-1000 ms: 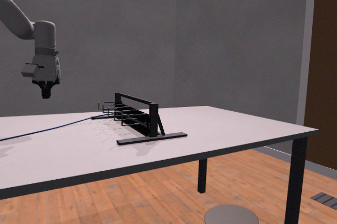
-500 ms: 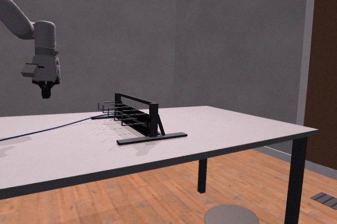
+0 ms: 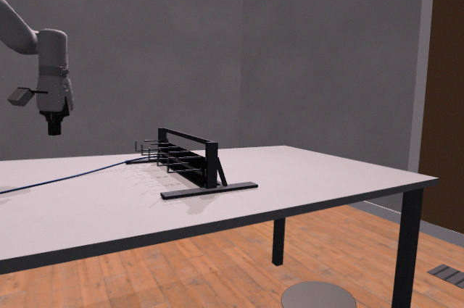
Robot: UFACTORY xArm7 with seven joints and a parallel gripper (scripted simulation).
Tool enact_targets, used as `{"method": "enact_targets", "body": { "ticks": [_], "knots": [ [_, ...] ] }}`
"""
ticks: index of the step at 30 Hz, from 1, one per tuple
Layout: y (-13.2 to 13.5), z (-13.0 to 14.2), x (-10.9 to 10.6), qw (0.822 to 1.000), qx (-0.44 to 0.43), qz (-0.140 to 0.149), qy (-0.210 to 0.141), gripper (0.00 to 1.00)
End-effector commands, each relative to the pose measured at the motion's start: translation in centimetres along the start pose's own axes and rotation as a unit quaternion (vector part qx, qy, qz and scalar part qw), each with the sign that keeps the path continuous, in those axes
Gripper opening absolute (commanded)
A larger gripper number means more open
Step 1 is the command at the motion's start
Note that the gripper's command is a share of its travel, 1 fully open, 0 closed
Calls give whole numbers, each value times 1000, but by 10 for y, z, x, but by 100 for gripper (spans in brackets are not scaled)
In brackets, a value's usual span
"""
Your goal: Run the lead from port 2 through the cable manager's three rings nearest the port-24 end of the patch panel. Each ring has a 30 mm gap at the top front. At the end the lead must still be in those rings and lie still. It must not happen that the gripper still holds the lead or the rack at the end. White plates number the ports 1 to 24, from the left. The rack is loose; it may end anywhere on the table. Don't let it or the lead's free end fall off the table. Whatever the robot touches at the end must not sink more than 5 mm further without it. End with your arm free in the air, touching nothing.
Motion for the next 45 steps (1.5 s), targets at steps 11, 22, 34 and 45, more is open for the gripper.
{"method": "enact_targets", "body": {
  "ticks": [11, 22, 34, 45],
  "knots": [
    [12, -3, 0, 997, 79, -8, 2, 33],
    [12, -3, 0, 997, 79, -8, 2, 33],
    [12, -3, 0, 997, 79, -8, 2, 33],
    [12, -3, 3, 997, 79, -8, 2, 33]
  ]
}}
Point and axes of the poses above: the point where the finger pads meet when closed, its own x axis out along the fingers, its own y axis across the jaws, z = x × y, the point moved 3 cm from there along -x, back along the fingers, and after that the axes turned 9 degrees about x, right-handed, at the moved point
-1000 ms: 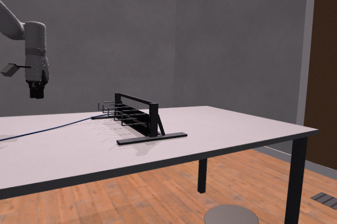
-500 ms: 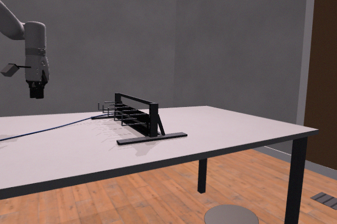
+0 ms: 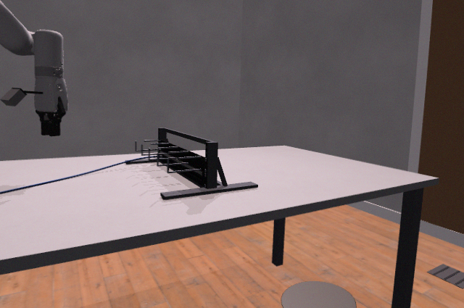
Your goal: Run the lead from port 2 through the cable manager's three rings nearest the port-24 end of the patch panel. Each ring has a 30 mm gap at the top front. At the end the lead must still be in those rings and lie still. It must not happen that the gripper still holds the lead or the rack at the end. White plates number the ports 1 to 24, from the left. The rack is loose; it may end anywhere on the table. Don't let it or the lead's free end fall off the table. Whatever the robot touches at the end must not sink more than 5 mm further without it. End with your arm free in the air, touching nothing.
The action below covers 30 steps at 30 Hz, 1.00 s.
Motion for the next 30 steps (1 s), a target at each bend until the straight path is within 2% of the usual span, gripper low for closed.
{"method": "enact_targets", "body": {
  "ticks": [1, 7, 17, 19, 30],
  "knots": [
    [0, 1, 1, 1000, 0, 0, -2, 33],
    [0, 1, 11, 1000, 0, 0, -2, 33],
    [0, 1, 50, 1000, 0, 0, -2, 33],
    [0, 1, 50, 1000, 0, 0, -2, 33],
    [1, 2, 102, 1000, 0, 0, -2, 33]
  ]
}}
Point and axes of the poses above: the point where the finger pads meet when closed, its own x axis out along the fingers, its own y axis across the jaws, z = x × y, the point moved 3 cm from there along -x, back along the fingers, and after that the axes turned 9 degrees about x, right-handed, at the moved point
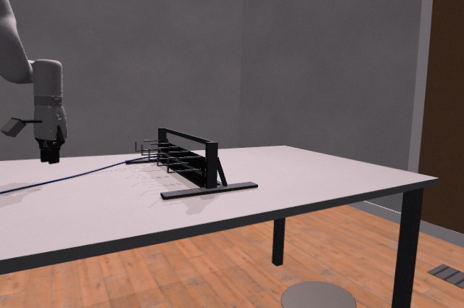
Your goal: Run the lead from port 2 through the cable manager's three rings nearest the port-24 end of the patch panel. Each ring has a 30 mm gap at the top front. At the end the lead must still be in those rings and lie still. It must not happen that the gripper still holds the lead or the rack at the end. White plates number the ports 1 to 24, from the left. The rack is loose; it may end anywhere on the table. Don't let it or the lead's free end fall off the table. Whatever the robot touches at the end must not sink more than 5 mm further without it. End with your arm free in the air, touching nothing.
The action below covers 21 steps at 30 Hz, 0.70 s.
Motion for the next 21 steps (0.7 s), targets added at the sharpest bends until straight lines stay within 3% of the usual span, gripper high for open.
{"method": "enact_targets", "body": {
  "ticks": [1, 21],
  "knots": [
    [-3, 4, 22, 1000, 1, -4, -1, 33],
    [-3, 5, 51, 1000, 1, -4, -1, 33]
  ]
}}
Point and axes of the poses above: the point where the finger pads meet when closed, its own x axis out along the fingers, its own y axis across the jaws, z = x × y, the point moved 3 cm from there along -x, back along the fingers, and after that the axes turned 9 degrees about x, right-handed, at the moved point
